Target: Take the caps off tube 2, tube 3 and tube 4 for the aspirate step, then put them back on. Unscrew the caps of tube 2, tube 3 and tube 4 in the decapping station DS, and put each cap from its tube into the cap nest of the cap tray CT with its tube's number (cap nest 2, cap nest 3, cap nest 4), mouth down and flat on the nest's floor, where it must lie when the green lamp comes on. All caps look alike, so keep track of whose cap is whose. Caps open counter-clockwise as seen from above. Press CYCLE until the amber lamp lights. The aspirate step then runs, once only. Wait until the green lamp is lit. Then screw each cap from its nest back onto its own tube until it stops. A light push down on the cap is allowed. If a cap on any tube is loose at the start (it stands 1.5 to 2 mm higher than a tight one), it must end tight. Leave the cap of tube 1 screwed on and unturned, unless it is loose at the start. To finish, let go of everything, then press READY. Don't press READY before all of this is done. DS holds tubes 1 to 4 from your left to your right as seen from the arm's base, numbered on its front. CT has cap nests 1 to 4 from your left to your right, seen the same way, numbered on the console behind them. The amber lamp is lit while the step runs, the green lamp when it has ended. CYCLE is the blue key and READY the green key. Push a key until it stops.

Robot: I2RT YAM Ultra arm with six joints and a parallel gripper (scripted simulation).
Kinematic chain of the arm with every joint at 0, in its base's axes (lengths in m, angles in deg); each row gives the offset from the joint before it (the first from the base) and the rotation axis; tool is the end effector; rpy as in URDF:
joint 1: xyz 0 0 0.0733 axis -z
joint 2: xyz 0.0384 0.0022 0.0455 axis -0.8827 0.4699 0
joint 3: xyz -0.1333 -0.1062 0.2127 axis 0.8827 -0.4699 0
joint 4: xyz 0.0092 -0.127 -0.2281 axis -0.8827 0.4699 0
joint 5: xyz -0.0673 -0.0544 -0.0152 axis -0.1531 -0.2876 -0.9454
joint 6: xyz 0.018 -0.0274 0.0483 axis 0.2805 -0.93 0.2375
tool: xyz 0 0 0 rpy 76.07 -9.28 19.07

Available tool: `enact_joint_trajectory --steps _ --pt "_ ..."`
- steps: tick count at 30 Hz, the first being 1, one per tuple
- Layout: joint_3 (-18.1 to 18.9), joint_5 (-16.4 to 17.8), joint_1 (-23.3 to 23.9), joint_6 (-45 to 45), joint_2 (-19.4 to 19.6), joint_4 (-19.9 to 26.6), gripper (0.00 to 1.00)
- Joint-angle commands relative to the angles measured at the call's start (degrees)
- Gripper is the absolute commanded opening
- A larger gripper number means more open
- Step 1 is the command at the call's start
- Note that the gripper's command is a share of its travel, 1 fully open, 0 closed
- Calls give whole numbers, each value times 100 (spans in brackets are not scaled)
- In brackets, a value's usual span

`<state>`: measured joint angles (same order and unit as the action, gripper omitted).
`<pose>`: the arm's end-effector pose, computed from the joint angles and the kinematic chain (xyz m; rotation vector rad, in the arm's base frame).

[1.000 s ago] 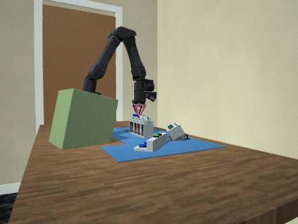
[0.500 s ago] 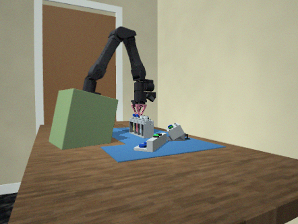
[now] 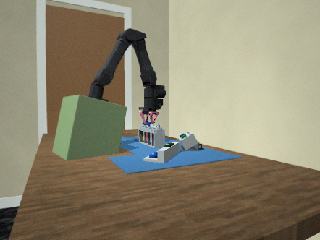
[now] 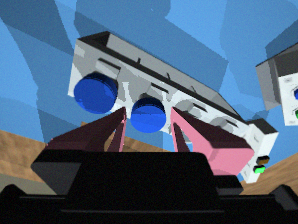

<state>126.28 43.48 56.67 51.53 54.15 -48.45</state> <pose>0.3057 0.0295 0.0874 -0.5350 2.8910 -0.0197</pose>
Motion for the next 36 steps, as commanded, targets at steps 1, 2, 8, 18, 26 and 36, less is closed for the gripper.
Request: enact_joint_trajectory --steps 1,2,8,18,26,36 --pt "6 3 13 -692 -82 -29 49" --pt "6 3 13 -692 -82 -29 49" --pt "7 3 16 -695 -87 -24 0" --pt "9 3 16 -694 -85 -23 0" --pt "6 4 18 259 -82 -29 0" --pt "5 3 18 1977 -73 -39 0"
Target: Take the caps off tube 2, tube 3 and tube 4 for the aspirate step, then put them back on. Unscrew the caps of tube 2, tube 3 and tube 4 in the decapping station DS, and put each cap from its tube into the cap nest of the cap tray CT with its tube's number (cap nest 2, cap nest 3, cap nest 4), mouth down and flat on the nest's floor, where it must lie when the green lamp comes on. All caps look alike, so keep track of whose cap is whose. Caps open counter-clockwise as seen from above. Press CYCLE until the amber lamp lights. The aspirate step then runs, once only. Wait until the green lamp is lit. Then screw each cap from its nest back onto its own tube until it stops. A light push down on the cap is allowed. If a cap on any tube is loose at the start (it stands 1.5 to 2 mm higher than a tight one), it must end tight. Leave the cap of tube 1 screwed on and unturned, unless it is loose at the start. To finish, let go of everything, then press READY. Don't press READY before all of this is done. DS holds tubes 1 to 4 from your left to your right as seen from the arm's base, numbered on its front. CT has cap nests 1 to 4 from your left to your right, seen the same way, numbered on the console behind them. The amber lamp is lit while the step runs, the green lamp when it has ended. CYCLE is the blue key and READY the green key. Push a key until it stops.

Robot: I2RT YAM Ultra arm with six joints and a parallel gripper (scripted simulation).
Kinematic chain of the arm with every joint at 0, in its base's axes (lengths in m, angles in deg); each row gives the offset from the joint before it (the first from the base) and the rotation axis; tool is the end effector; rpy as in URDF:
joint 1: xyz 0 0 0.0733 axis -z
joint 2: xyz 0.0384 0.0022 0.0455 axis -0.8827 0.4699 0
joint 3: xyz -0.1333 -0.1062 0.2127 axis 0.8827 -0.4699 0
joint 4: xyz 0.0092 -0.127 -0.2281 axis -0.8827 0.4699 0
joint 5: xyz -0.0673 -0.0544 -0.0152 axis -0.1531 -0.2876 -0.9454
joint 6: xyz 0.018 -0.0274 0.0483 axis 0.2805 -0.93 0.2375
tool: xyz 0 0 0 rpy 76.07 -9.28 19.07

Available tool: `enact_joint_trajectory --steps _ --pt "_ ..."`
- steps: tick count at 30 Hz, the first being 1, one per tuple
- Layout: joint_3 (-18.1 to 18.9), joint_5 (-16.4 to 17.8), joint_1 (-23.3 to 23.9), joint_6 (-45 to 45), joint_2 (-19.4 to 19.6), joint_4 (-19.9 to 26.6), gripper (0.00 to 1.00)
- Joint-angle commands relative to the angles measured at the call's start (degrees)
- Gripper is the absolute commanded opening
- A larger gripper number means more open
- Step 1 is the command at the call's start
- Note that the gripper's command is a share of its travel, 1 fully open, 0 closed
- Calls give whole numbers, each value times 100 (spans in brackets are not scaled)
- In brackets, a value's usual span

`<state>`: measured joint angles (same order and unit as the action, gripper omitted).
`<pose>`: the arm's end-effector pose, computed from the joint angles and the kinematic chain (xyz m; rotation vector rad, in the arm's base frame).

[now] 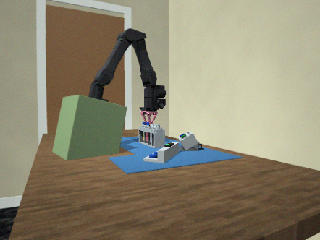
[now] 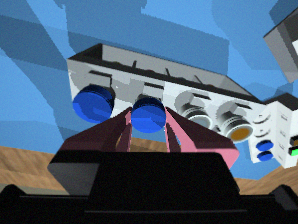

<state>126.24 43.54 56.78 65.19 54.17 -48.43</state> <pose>0.3055 0.0289 0.0872 -0.1848 2.9355 0.0170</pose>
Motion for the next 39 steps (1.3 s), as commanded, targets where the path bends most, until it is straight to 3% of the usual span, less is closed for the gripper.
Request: enact_joint_trajectory --steps 1,10,18,19,29,39 --pt "10 -3 8 611 -75 -42 0" --pt "9 -4 7 2330 -66 -51 0" --pt "9 -4 6 2439 -65 -52 0" --pt "9 -4 6 2439 -65 -52 49" --pt "11 -4 6 2439 -65 -50 49" --pt "11 -4 4 607 -84 -31 49"
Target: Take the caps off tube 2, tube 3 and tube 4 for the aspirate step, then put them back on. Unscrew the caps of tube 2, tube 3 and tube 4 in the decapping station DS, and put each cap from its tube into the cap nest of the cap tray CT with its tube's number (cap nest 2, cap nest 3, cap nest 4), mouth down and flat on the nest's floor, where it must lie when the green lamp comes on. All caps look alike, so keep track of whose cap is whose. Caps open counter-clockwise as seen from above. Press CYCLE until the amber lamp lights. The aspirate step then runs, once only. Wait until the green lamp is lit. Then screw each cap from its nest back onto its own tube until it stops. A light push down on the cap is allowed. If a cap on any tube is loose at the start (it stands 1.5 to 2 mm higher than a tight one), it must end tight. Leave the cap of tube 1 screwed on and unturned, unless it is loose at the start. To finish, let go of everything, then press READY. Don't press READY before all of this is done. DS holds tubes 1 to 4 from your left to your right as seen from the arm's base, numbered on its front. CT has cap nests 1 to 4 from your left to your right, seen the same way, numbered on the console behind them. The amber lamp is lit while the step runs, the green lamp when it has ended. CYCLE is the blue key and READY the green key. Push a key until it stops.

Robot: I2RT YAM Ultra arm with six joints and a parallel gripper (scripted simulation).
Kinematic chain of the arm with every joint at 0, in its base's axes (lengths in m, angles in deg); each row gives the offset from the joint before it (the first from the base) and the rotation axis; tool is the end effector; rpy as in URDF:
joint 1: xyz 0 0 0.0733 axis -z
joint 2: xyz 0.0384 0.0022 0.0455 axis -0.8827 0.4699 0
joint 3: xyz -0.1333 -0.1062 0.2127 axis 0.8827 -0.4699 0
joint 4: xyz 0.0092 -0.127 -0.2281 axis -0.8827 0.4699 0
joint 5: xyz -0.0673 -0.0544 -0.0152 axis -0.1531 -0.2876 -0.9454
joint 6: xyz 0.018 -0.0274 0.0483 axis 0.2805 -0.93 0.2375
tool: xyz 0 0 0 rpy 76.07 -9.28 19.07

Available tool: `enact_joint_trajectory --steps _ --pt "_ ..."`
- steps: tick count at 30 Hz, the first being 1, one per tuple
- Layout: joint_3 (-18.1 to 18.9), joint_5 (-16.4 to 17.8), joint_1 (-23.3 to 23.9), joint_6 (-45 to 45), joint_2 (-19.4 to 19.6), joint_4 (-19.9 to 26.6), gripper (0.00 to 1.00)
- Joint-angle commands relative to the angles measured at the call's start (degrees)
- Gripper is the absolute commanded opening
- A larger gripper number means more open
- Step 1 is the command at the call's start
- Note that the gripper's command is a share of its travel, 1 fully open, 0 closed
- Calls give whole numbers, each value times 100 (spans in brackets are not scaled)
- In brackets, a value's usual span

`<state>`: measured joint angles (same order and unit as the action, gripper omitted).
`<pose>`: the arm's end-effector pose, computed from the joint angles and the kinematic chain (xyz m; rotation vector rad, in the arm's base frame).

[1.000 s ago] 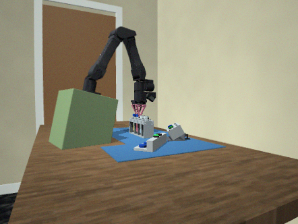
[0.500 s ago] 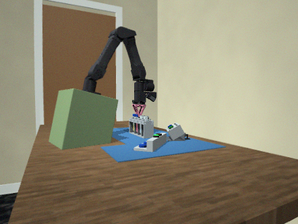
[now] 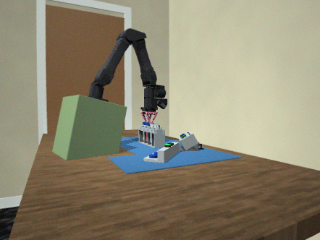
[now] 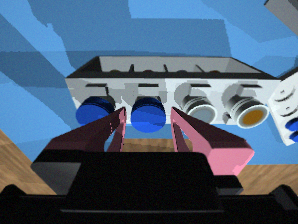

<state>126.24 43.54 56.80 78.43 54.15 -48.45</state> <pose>0.3056 0.0288 0.0873 0.1554 2.9388 0.0511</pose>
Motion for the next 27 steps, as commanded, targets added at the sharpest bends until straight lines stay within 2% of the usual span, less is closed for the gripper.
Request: enact_joint_trajectory --steps 1,11,13,27 --pt "11 -4 2 -946 -82 -29 49" --pt "11 -3 2 -3239 -82 -29 49" --pt "11 -3 2 -3239 -82 -29 49" --pt "10 -4 -5 -6441 -82 -29 49"
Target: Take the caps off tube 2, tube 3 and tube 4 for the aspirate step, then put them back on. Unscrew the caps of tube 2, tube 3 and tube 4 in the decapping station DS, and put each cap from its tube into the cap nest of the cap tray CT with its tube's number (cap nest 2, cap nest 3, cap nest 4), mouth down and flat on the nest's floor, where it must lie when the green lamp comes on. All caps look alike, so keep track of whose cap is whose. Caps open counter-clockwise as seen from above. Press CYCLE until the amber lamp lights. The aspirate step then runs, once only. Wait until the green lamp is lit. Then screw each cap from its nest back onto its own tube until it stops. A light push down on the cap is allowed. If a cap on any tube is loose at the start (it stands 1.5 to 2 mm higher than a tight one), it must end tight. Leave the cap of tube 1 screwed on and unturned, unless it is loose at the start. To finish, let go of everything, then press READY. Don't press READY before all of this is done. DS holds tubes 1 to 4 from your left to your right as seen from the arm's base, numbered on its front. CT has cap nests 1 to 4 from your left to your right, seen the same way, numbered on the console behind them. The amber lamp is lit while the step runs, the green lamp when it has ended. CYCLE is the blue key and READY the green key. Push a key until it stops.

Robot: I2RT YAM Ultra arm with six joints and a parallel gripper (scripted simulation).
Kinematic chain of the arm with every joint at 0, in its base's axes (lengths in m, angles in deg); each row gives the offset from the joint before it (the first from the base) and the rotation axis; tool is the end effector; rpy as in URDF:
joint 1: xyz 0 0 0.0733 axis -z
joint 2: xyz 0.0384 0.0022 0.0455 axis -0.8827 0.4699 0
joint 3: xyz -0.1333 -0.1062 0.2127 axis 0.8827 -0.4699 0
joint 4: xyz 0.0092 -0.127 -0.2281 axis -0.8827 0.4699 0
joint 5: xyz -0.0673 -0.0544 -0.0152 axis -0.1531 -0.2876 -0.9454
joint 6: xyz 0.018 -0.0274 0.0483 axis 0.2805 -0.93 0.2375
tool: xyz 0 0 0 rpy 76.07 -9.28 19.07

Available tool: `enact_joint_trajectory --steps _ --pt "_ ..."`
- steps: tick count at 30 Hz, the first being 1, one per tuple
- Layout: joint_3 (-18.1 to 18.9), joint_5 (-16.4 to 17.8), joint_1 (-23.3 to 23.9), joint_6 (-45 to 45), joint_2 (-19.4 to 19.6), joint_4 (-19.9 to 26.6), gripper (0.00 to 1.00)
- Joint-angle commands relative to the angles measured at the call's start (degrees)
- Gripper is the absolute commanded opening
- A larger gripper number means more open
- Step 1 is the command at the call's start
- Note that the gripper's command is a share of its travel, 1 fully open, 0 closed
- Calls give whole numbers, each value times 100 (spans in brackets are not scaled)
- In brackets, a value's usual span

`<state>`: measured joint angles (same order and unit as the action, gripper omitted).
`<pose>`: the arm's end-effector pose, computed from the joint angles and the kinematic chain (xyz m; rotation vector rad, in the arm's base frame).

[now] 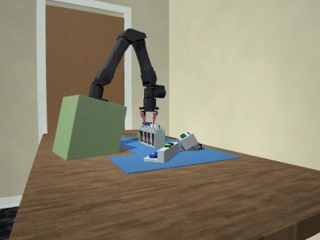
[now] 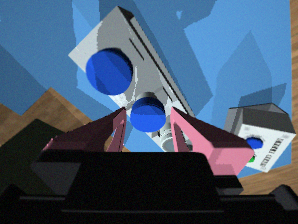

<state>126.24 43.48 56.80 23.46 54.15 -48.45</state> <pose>0.3056 0.0288 0.0873 -1.2207 2.6842 -0.0914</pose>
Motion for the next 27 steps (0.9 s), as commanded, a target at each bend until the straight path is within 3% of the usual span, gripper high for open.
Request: enact_joint_trajectory --steps 1,3,18,27 --pt "10 2 -5 -1172 -82 -29 49" --pt "10 2 -5 -1172 -82 -29 49" --pt "7 1 -13 -4602 -83 -29 49" --pt "-1 1 -14 -5622 -92 -28 49"
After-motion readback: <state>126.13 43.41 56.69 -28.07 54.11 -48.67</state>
